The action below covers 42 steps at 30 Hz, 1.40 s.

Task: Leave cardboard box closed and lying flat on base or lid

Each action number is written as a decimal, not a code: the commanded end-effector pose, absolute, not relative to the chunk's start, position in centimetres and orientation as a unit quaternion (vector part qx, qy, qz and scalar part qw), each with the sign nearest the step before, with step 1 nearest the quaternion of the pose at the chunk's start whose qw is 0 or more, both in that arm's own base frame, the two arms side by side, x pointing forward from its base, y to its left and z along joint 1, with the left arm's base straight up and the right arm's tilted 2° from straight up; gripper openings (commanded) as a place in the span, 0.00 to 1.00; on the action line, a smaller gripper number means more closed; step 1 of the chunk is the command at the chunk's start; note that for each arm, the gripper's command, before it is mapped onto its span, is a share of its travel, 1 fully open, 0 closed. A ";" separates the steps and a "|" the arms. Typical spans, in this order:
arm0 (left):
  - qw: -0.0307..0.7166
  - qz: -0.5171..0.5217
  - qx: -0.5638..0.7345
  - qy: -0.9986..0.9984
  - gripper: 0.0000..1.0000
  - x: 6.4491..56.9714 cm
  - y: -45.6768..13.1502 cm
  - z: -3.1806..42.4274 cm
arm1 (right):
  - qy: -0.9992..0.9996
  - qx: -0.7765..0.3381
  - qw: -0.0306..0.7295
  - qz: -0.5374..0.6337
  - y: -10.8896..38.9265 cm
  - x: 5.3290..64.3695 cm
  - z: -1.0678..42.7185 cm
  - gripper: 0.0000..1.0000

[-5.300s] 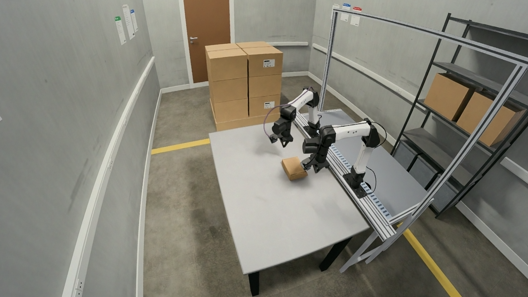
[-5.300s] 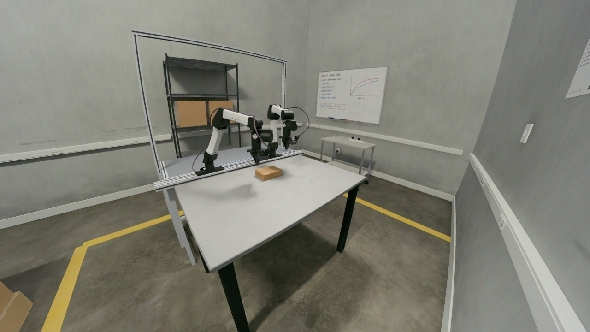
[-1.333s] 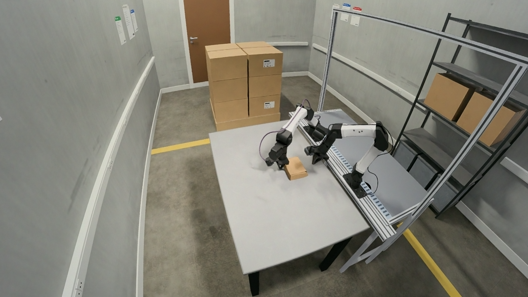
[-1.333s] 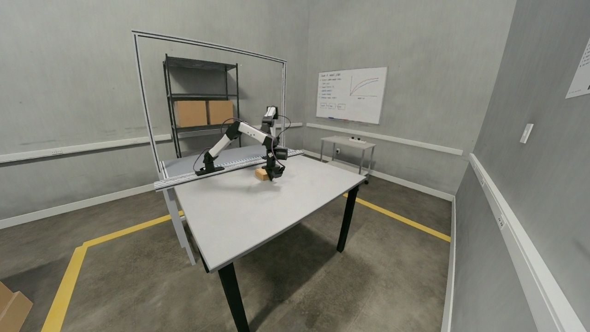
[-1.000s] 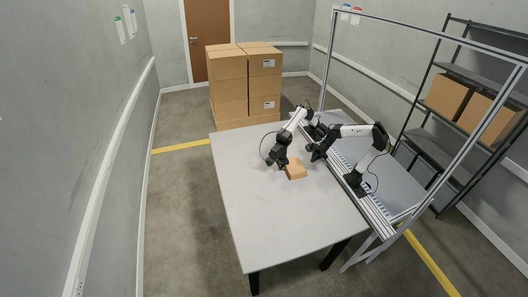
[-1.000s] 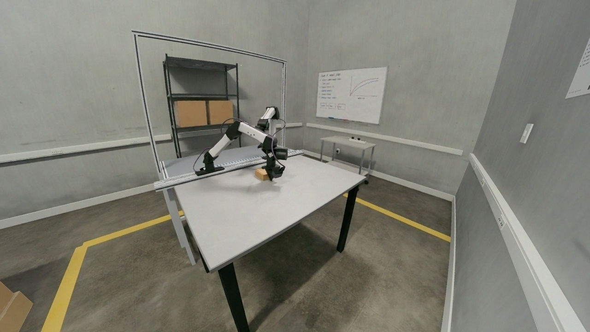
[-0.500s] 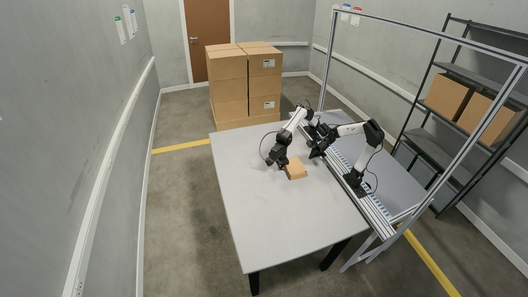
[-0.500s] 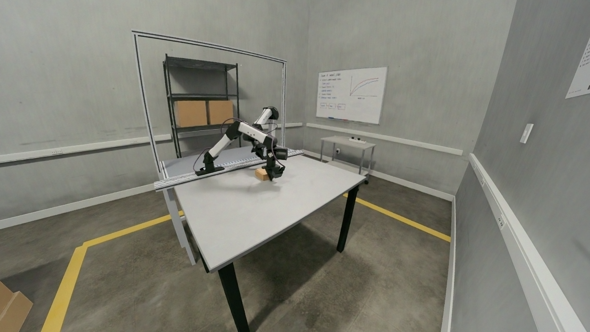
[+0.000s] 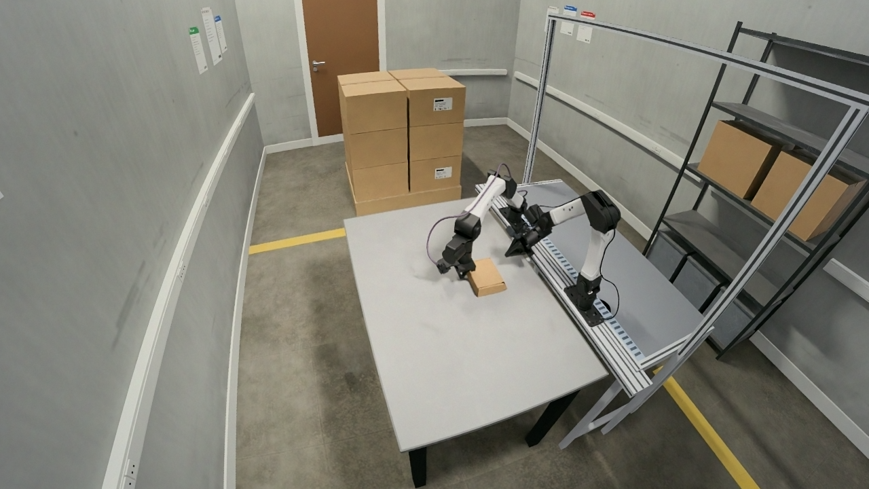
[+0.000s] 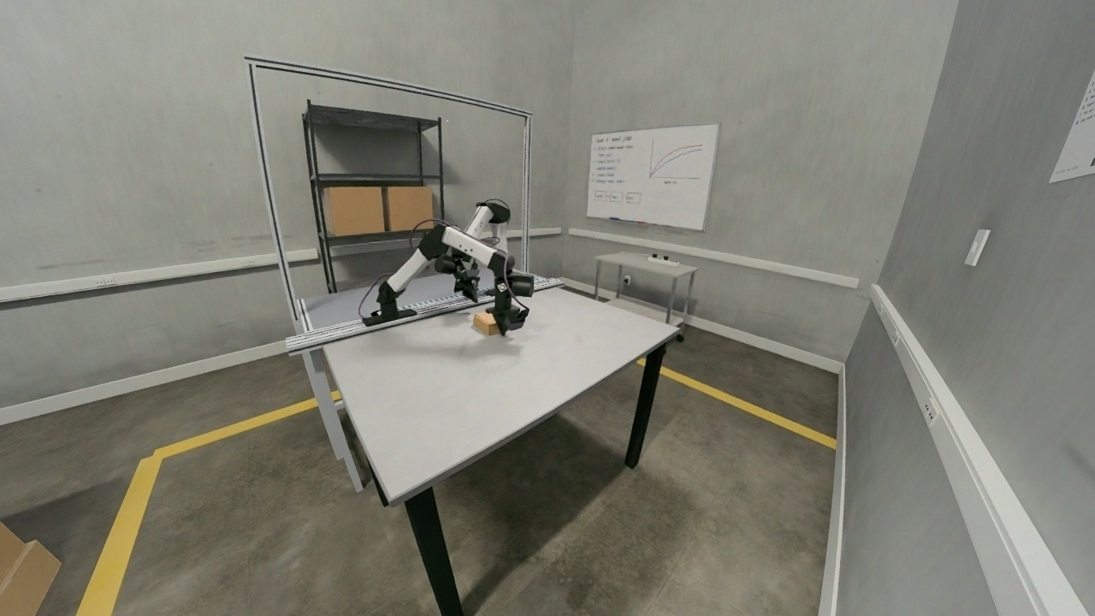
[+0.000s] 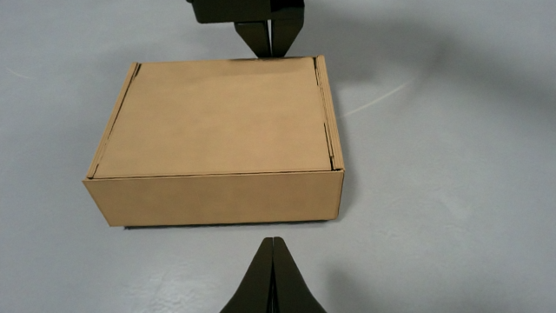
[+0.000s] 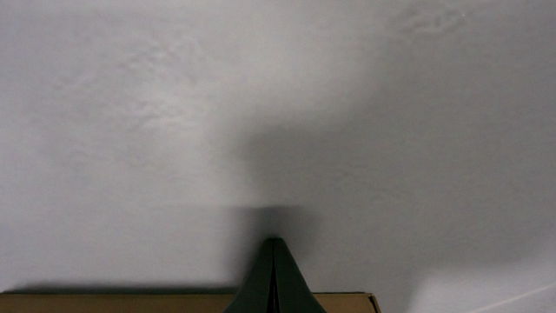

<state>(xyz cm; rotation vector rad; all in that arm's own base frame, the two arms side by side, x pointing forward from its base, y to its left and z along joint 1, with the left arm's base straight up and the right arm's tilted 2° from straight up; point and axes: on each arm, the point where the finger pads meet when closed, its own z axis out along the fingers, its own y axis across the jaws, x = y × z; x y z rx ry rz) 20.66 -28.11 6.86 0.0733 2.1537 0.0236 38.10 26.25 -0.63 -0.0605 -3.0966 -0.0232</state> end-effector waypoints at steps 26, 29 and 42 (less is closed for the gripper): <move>0.502 0.007 0.007 0.865 0.01 21.5 -27.9 4.3 | -0.999 -0.027 -0.006 -0.027 26.4 39.1 1.7 0.01; 0.502 0.007 0.007 0.865 0.01 21.5 -27.9 3.8 | -0.999 -0.027 -0.006 -0.027 26.4 39.1 1.7 0.01; 0.502 0.008 0.007 0.865 0.01 21.5 -27.8 1.9 | -0.999 -0.027 -0.006 -0.027 26.4 39.1 1.7 0.01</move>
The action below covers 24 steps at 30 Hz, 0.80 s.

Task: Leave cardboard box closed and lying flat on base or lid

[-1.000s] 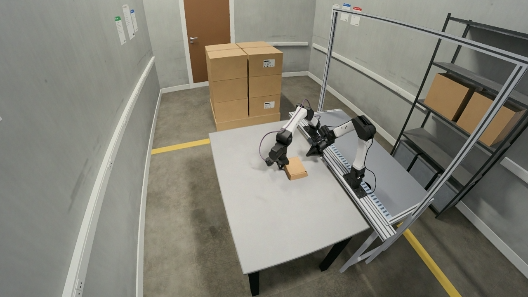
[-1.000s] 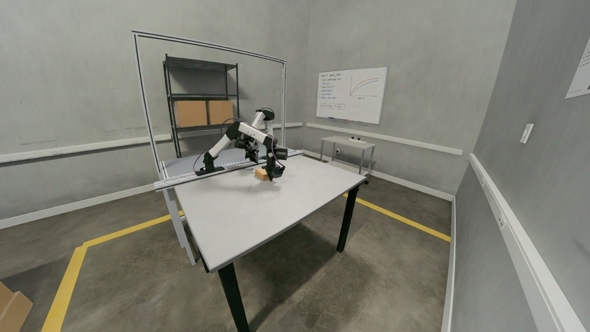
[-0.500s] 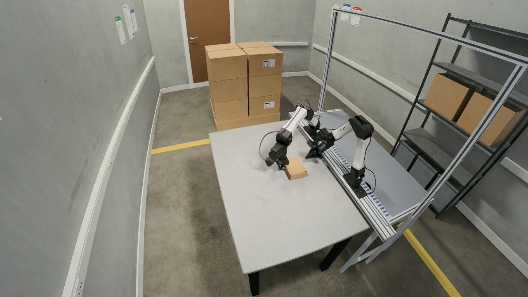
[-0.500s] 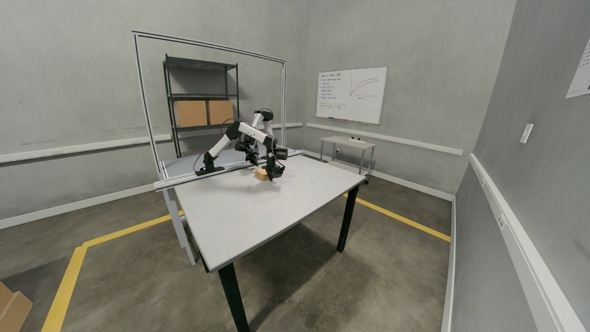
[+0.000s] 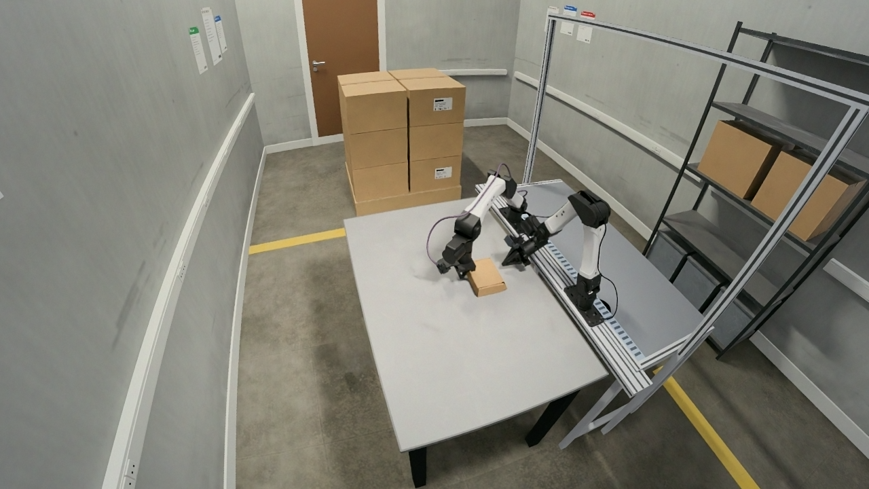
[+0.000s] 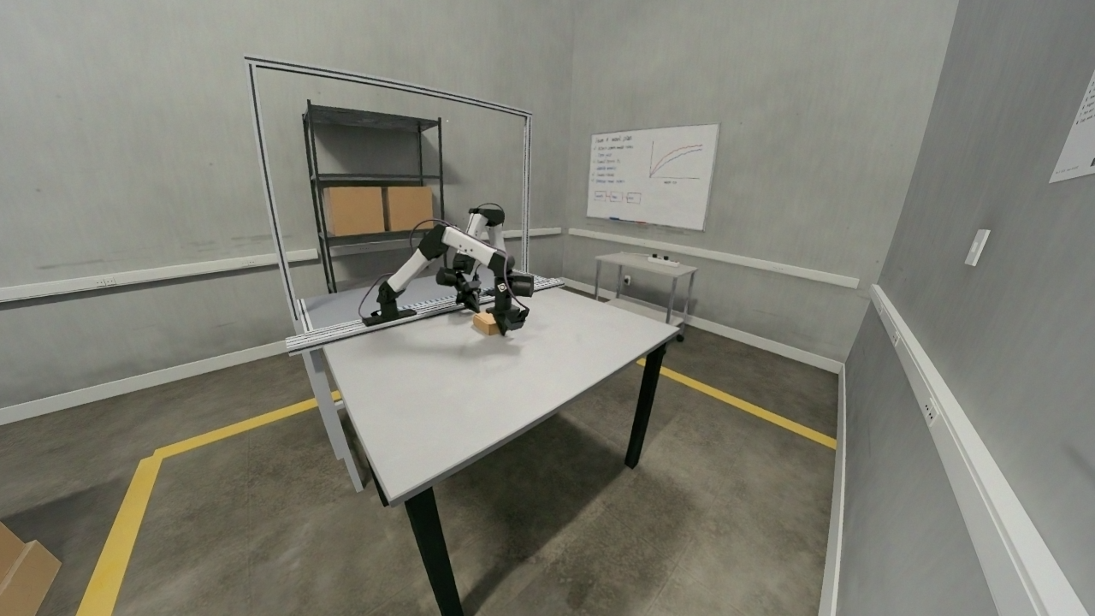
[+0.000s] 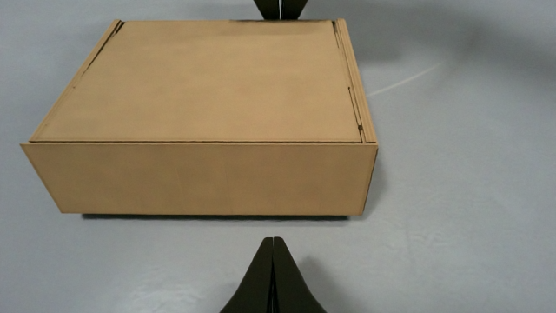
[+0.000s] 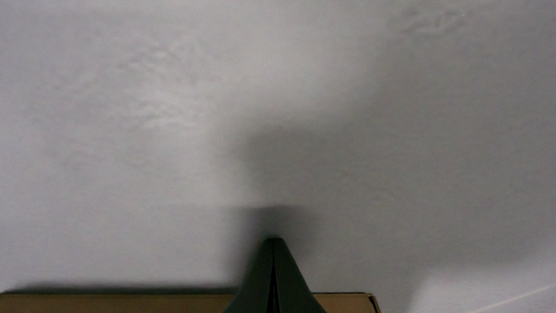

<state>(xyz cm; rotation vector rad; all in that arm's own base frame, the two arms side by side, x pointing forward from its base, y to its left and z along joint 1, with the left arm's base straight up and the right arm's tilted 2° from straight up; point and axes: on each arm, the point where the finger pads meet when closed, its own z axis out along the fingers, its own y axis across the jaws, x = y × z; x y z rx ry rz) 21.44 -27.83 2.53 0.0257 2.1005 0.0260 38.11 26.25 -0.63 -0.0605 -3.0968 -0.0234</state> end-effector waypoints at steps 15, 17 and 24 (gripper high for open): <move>0.499 -0.001 0.003 0.866 0.01 22.4 -28.0 2.2 | -0.999 -0.027 -0.006 -0.027 26.4 39.1 1.7 0.01; 0.499 -0.001 0.004 0.867 0.01 22.5 -28.1 2.1 | -0.999 -0.027 -0.006 -0.027 26.4 39.1 1.7 0.01; 0.498 0.004 0.007 0.867 0.01 22.9 -28.0 1.7 | -0.999 -0.027 -0.006 -0.027 26.4 39.1 1.7 0.01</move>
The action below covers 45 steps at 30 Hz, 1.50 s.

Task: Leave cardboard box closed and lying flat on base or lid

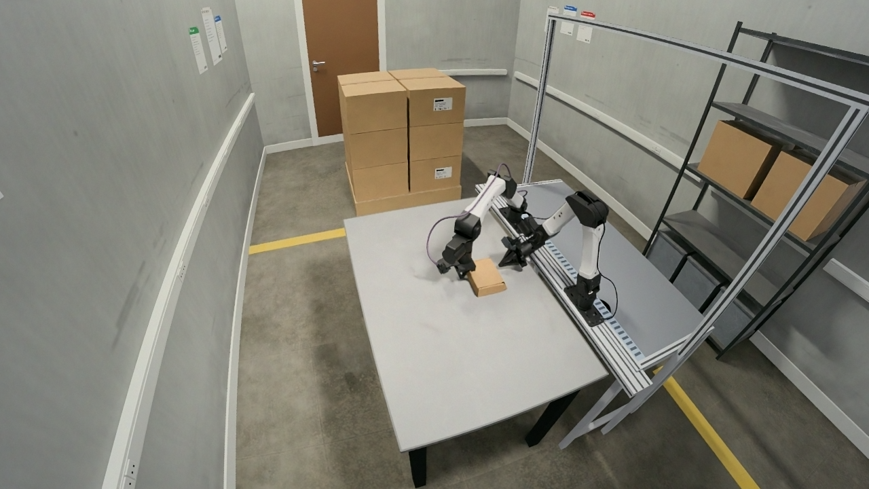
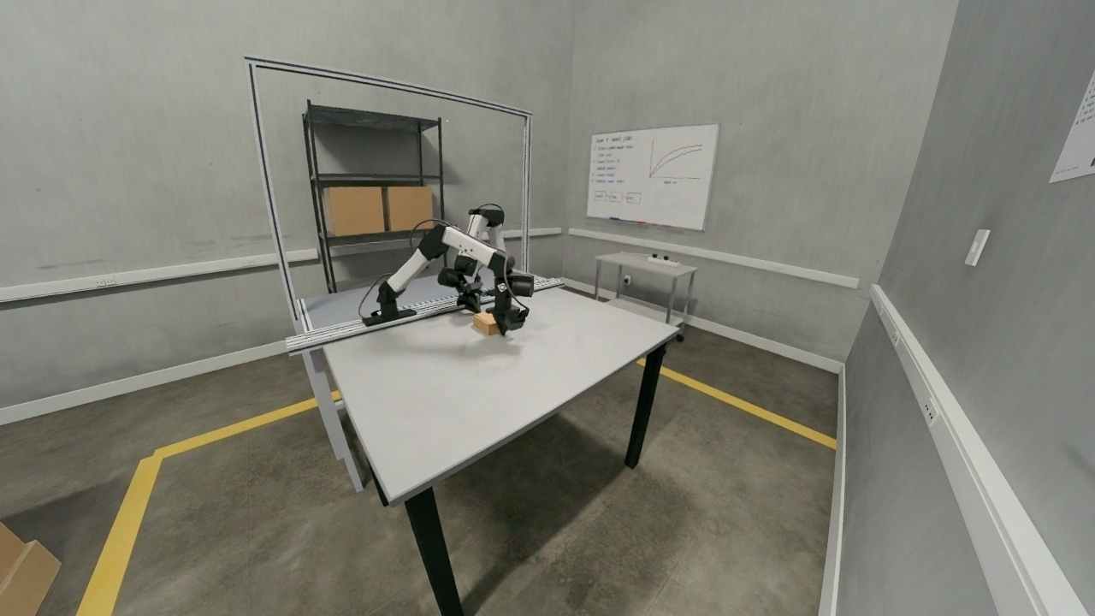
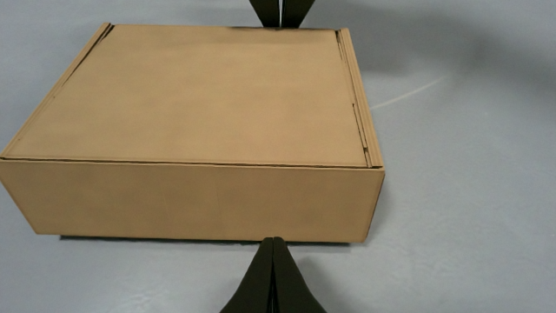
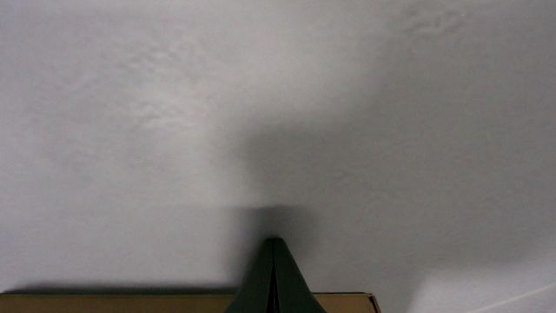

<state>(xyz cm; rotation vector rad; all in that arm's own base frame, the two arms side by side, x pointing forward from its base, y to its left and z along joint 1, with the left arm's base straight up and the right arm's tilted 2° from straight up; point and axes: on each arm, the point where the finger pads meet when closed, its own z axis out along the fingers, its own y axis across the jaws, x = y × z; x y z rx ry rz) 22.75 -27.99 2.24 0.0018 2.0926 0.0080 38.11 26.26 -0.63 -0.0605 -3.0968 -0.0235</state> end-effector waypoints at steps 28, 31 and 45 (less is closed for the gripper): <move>0.500 -0.002 0.004 0.866 0.01 24.6 -28.3 2.2 | -0.999 -0.027 -0.006 -0.027 26.4 39.1 1.7 0.01; 0.503 -0.004 0.002 0.864 0.01 24.6 -28.4 2.6 | -0.999 -0.027 -0.006 -0.027 26.4 39.1 1.7 0.01; 0.503 -0.004 0.002 0.864 0.01 24.6 -28.4 2.6 | -0.999 -0.027 -0.006 -0.027 26.4 39.1 1.7 0.01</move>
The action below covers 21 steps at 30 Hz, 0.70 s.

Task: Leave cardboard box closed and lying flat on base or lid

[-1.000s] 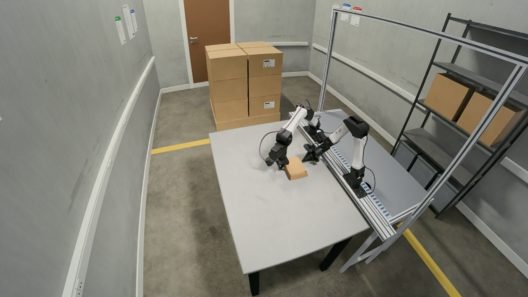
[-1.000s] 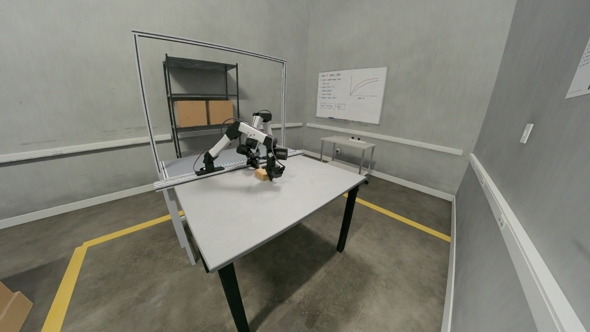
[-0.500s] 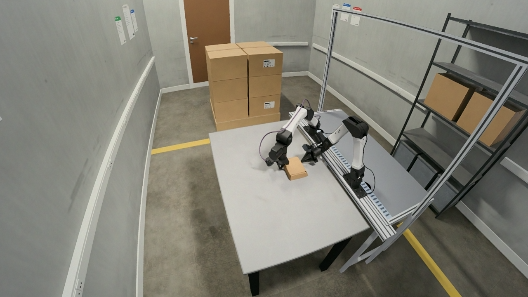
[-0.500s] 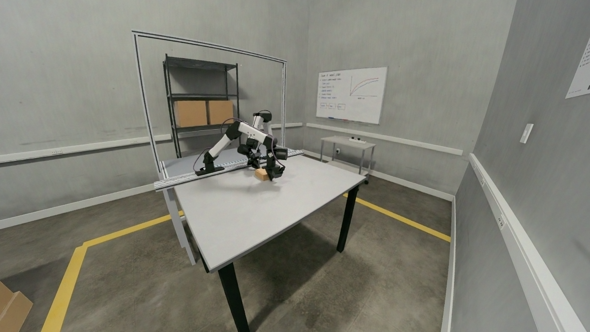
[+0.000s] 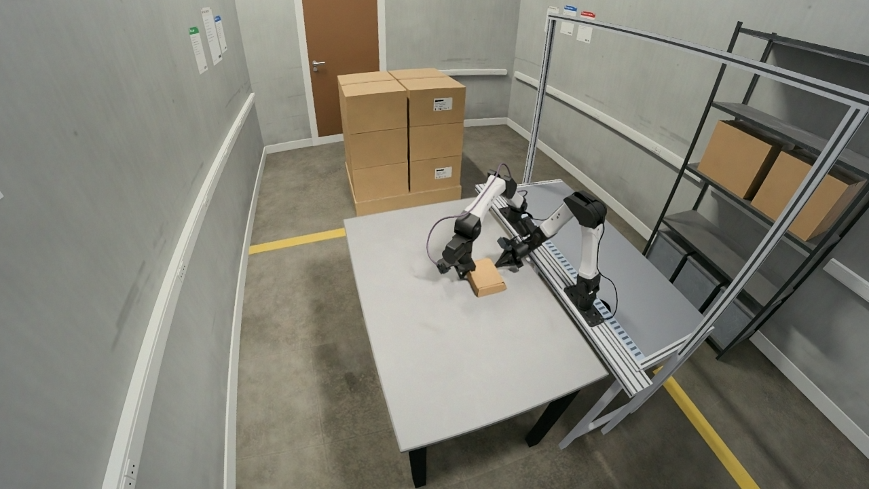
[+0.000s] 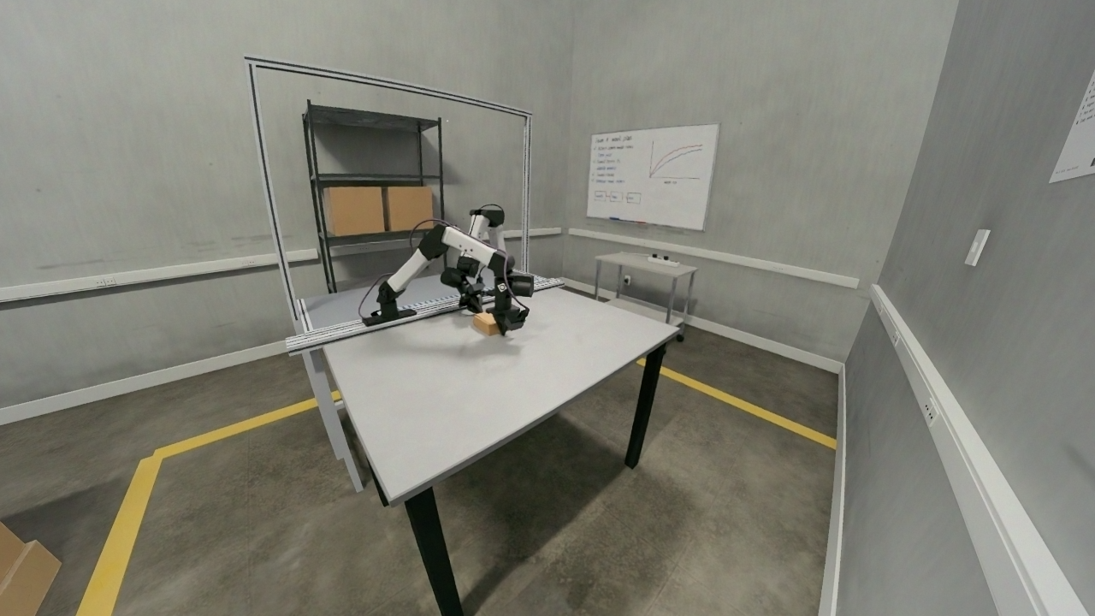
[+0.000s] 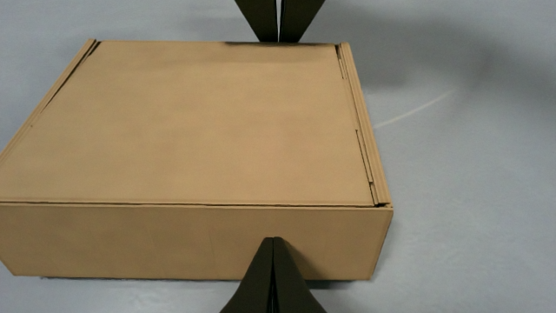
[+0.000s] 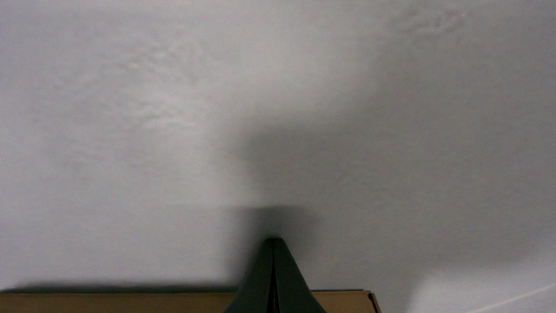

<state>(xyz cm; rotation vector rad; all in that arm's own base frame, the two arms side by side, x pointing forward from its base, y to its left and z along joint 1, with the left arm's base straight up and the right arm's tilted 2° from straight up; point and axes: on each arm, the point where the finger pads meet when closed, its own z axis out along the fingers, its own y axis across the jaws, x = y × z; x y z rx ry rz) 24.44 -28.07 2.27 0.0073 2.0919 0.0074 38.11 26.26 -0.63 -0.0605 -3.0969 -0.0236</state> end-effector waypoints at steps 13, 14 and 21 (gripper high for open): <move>0.503 -0.004 0.002 0.864 0.01 24.6 -28.4 2.5 | -0.999 -0.027 -0.006 -0.027 26.4 39.1 1.7 0.01; 0.496 0.008 0.009 0.868 0.01 24.7 -27.8 1.3 | -0.999 -0.027 -0.006 -0.027 26.4 39.1 1.7 0.01; 0.503 -0.004 0.002 0.864 0.01 24.6 -28.4 2.5 | -0.999 -0.027 -0.006 -0.027 26.4 39.1 1.7 0.01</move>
